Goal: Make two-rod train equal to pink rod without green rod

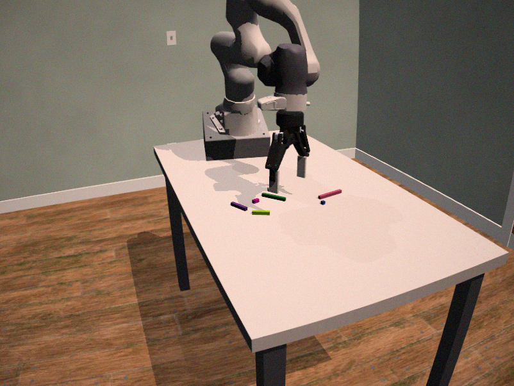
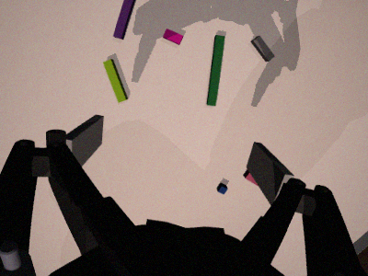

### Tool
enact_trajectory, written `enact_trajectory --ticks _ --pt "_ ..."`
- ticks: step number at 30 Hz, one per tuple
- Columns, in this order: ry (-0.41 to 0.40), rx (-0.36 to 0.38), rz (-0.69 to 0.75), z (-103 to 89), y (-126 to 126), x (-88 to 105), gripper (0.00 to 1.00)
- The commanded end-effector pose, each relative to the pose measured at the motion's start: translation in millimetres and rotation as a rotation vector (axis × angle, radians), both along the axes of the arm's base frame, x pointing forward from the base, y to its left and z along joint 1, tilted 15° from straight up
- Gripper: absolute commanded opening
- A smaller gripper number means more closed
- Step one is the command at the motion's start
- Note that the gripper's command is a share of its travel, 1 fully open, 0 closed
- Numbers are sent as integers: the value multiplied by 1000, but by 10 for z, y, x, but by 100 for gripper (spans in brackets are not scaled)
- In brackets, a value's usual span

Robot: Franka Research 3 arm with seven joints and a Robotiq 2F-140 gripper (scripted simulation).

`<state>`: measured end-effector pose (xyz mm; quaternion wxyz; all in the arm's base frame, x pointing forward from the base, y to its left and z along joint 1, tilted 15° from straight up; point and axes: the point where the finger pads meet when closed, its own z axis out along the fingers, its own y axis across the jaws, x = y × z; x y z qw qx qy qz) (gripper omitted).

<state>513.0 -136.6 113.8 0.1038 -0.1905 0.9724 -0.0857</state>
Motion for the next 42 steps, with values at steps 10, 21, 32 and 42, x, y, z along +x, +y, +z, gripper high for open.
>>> enact_trajectory --ticks 10,21,32,42 --pt "25 -50 300 -4 17 0 100" --pt "45 -91 464 -5 32 3 100" --pt "65 -133 632 -6 47 7 100" --pt "83 -170 779 -7 60 10 100"
